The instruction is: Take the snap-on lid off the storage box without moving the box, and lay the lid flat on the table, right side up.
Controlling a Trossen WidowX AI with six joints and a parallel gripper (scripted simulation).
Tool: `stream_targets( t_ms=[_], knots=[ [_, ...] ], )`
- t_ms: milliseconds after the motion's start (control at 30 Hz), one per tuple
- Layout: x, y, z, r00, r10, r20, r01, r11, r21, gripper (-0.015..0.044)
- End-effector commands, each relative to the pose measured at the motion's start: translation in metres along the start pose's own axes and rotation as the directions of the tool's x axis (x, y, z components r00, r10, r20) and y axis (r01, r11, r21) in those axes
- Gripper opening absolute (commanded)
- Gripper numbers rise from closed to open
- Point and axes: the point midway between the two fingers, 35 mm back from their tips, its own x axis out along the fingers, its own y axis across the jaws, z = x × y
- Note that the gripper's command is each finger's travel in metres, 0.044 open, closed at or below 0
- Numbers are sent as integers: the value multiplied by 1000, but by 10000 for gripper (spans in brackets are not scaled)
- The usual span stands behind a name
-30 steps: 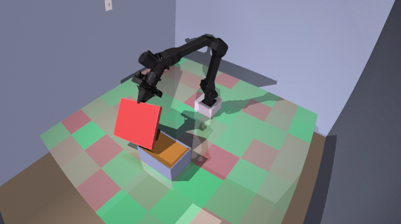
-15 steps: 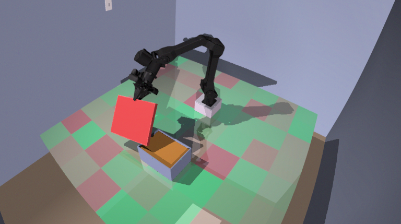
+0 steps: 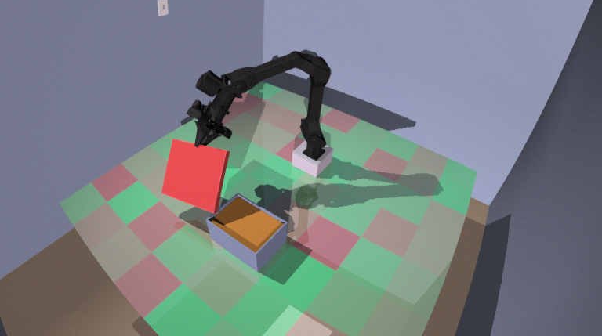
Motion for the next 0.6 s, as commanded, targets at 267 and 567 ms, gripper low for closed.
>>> stream_targets(
  t_ms=[267,567],
  knots=[
    [-4,3,24,1000,11,0,-11,1000,-10,0],
    [-5,2,42,1000,11,1,-11,1000,-11,0]
  ],
)
